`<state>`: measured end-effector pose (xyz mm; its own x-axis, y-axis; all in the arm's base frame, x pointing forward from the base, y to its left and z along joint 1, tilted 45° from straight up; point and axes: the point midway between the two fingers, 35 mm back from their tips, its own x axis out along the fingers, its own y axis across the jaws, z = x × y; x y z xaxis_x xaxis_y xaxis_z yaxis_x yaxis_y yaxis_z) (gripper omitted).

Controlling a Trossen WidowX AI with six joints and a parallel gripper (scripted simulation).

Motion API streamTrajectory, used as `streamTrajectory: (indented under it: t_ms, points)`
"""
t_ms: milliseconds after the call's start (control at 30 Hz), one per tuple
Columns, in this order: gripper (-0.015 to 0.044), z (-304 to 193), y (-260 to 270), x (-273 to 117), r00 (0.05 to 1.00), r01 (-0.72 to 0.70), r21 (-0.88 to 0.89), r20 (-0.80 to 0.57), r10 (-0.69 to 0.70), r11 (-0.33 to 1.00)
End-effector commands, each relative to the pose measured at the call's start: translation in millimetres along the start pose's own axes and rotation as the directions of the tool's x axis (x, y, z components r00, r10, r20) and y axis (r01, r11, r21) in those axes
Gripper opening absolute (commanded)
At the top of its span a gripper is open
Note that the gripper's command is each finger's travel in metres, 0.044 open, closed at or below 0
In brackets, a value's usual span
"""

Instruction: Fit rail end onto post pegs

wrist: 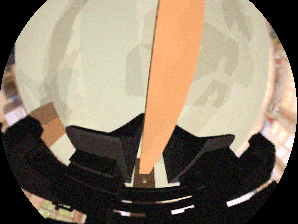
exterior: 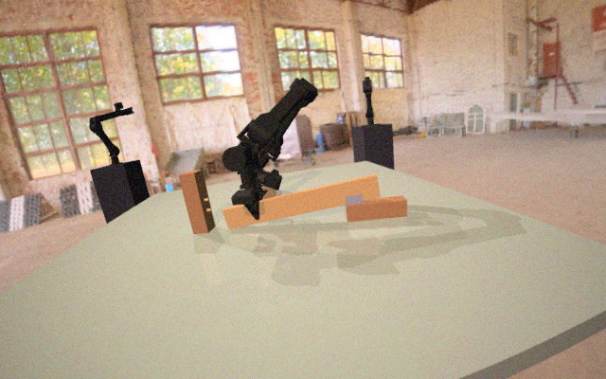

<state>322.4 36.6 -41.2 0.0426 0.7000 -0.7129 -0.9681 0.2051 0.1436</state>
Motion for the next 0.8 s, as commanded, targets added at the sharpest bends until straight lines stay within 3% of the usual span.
streamTrajectory:
  t_ms: [0, 767]
  points:
    - [0.0, 0.3, 0.6, 0.7, 1.0, -0.001, 0.001, 0.005, 0.001, 1.0]
    - [0.0, -0.3, -2.1, -5.2, 1.0, -0.001, 0.001, 0.004, 0.001, 1.0]
